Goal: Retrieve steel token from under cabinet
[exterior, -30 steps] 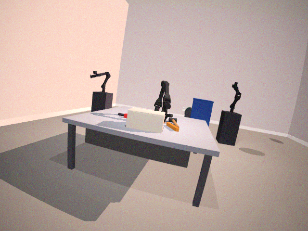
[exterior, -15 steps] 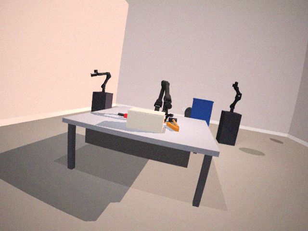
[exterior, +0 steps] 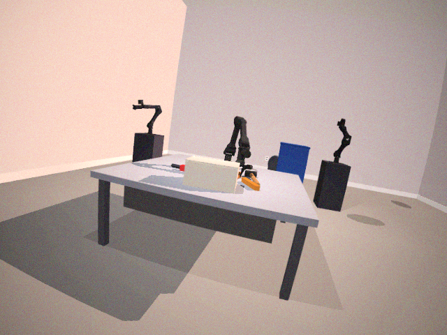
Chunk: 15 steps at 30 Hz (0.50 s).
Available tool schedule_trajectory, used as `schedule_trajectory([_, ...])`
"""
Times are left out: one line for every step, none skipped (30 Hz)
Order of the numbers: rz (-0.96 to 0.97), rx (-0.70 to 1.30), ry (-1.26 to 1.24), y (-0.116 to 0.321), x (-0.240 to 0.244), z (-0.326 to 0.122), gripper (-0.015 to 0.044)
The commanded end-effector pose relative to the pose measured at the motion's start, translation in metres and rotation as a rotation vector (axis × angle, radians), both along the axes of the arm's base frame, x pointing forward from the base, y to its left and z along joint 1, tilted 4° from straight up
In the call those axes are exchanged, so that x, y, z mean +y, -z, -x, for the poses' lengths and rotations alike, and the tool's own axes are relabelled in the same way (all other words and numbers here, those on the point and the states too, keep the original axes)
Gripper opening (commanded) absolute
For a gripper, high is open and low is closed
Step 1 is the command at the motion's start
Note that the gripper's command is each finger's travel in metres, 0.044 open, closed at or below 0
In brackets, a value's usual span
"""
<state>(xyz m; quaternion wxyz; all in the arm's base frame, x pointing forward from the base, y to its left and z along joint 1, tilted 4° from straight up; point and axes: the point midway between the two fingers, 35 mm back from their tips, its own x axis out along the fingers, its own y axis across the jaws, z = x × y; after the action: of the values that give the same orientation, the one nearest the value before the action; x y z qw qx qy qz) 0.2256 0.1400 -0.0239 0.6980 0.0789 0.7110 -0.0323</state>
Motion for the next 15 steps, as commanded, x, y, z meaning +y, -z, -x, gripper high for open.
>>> schedule_trajectory([0.001, 0.004, 0.000, 0.0008, 0.0013, 0.0086, 0.0000])
schedule_trajectory([0.001, 0.004, 0.000, 0.0008, 0.0017, 0.0097, 0.0000])
schedule_trajectory([0.001, 0.003, 0.000, 0.0006, 0.0015, 0.0082, 0.0000])
schedule_trajectory([0.000, 0.002, 0.000, 0.0003, 0.0013, 0.0061, 0.0000])
schedule_trajectory([0.000, 0.000, -0.001, -0.0002, 0.0014, 0.0044, 0.0000])
schedule_trajectory([0.000, 0.000, -0.001, -0.0002, 0.0018, 0.0045, 0.0000])
schedule_trajectory([0.000, 0.000, -0.001, -0.0004, 0.0022, 0.0047, 0.0000])
schedule_trajectory([0.000, 0.001, -0.001, -0.0006, 0.0029, 0.0049, 0.0000])
schedule_trajectory([0.000, 0.001, 0.000, -0.0008, 0.0037, 0.0052, 0.0000])
schedule_trajectory([0.000, 0.001, 0.000, -0.0010, 0.0046, 0.0055, 0.0000])
schedule_trajectory([0.000, 0.001, 0.001, -0.0013, 0.0055, 0.0059, 0.0000])
schedule_trajectory([0.000, 0.002, 0.001, -0.0016, 0.0065, 0.0062, 0.0000])
schedule_trajectory([0.000, 0.002, 0.002, -0.0018, 0.0075, 0.0066, 0.0000])
schedule_trajectory([0.000, 0.002, 0.002, -0.0021, 0.0084, 0.0069, 0.0000])
schedule_trajectory([0.000, 0.002, 0.002, -0.0024, 0.0094, 0.0073, 0.0000])
